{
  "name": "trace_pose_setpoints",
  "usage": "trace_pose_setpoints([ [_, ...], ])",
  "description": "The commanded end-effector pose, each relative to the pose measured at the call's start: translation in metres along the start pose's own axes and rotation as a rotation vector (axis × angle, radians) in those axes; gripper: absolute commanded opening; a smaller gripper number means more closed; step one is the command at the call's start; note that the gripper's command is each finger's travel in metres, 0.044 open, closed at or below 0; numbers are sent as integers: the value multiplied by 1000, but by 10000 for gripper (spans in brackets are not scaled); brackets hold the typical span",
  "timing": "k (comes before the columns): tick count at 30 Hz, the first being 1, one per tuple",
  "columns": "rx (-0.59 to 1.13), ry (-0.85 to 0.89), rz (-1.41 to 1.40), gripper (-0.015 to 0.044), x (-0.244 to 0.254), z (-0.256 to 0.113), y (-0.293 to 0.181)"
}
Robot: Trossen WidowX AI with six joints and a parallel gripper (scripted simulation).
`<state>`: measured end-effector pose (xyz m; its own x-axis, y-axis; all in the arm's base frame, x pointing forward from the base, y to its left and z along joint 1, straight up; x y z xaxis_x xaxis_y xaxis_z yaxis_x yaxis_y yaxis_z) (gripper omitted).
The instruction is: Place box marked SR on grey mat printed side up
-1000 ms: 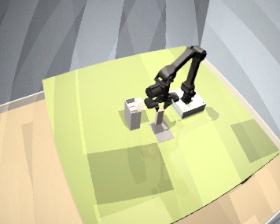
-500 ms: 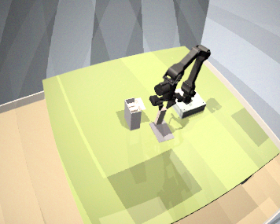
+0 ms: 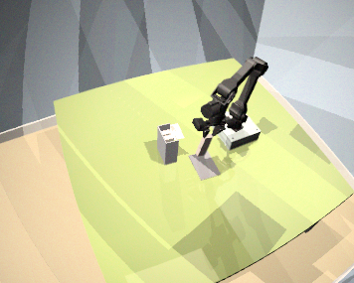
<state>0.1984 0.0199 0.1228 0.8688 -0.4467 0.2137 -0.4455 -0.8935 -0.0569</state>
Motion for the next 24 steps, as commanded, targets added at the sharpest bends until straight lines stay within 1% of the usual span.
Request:
trace_pose_setpoints([
  [1, 0, 7, 4, 153, 2, -6, -1],
  [17, 0, 8, 4, 153, 7, -31, -1],
  [24, 2, 6, -1, 153, 11, -29, -2],
])
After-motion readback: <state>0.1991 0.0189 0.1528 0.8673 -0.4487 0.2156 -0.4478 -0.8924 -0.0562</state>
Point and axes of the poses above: the point midway between the two fingers, 35 mm back from their tips, its own z axis out along the fingers, its own x axis across the jaws, y = z × x, the point moved 3 cm from there along -z, back along the fingers, and after that the axes turned 13 degrees about z, right-handed, at the moved point
